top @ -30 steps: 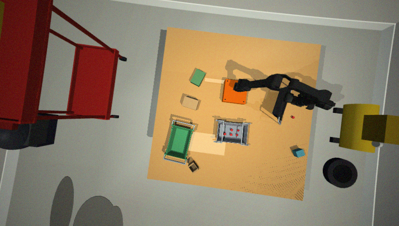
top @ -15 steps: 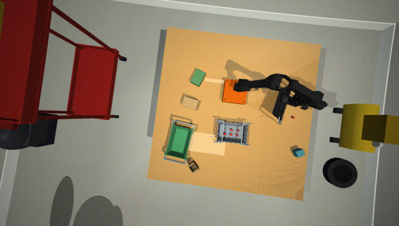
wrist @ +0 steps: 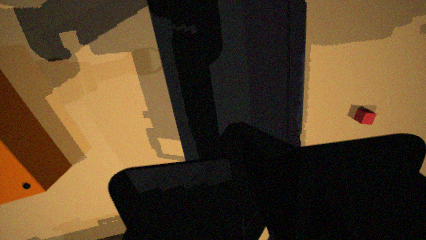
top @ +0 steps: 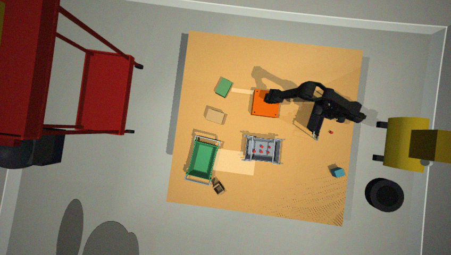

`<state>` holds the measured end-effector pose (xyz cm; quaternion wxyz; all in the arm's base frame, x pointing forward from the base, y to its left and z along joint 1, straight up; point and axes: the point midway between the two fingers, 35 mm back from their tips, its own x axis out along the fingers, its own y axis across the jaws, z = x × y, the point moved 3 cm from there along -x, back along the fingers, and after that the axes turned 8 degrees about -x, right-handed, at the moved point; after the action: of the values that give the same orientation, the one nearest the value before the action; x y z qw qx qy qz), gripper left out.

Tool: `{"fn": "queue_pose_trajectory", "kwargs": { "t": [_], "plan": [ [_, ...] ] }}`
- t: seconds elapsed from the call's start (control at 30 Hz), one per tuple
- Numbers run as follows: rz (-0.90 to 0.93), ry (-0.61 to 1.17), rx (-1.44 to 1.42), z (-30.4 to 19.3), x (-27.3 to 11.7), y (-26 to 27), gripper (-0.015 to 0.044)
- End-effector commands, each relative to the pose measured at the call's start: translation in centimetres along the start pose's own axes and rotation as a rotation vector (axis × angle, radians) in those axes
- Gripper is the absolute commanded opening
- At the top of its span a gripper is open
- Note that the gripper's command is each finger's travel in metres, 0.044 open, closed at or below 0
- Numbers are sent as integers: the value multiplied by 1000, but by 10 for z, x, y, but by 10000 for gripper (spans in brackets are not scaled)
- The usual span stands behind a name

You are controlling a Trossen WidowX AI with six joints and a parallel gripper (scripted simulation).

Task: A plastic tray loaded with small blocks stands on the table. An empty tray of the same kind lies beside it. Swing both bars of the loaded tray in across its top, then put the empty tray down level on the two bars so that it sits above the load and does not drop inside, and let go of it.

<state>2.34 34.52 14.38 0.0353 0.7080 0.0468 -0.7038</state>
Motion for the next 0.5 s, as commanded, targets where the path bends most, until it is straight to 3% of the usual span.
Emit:
{"fn": "queue_pose_trajectory", "kwargs": {
  "t": [0.0, 0.47],
  "plan": [
    [-9, 3, -4, 1, -3, 7, 0],
    [-7, 3, -5, 4, -4, 27, 0]
  ]
}}
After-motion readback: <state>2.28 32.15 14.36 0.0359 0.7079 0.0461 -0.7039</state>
